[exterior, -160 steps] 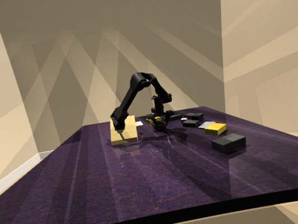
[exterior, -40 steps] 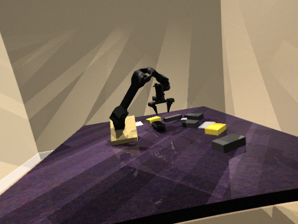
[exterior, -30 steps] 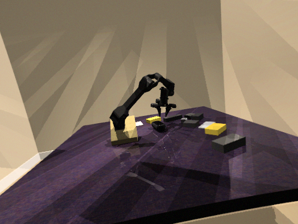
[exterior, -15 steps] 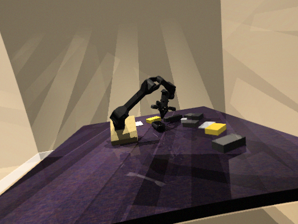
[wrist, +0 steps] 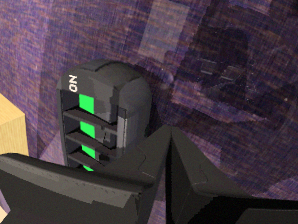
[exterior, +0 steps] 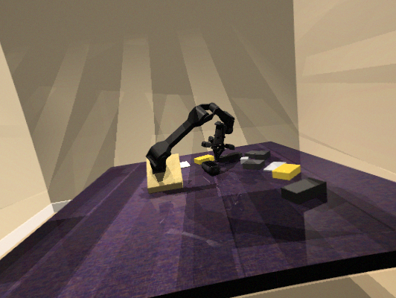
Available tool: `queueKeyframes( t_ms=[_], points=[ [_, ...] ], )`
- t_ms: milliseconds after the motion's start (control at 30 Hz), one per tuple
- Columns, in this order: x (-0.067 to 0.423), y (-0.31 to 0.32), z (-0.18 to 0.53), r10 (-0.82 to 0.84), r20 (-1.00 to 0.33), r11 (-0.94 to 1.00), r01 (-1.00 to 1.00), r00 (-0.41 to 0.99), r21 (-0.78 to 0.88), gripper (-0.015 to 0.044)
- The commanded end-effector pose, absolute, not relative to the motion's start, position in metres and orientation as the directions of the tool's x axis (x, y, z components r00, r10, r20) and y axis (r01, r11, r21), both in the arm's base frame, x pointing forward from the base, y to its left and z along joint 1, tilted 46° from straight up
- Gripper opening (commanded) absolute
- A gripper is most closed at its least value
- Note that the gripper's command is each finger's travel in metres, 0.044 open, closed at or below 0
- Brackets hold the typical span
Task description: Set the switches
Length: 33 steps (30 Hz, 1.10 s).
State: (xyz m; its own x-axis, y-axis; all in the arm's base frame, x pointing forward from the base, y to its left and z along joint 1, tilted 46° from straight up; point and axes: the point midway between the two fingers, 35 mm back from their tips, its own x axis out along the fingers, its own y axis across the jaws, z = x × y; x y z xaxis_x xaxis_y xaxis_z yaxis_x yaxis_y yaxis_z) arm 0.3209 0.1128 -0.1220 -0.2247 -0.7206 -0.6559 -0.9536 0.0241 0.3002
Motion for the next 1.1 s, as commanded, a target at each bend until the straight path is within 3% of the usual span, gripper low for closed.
queueKeyframes(
  t_ms=[0, 1067],
  points=[
    [0.318, 0.105, -0.130, -0.728, -0.644, 0.026, -0.948, -0.235, 0.317, 0.0000],
    [0.315, 0.083, -0.149, -0.729, -0.643, 0.029, -0.948, -0.236, 0.316, 0.0000]
  ],
)
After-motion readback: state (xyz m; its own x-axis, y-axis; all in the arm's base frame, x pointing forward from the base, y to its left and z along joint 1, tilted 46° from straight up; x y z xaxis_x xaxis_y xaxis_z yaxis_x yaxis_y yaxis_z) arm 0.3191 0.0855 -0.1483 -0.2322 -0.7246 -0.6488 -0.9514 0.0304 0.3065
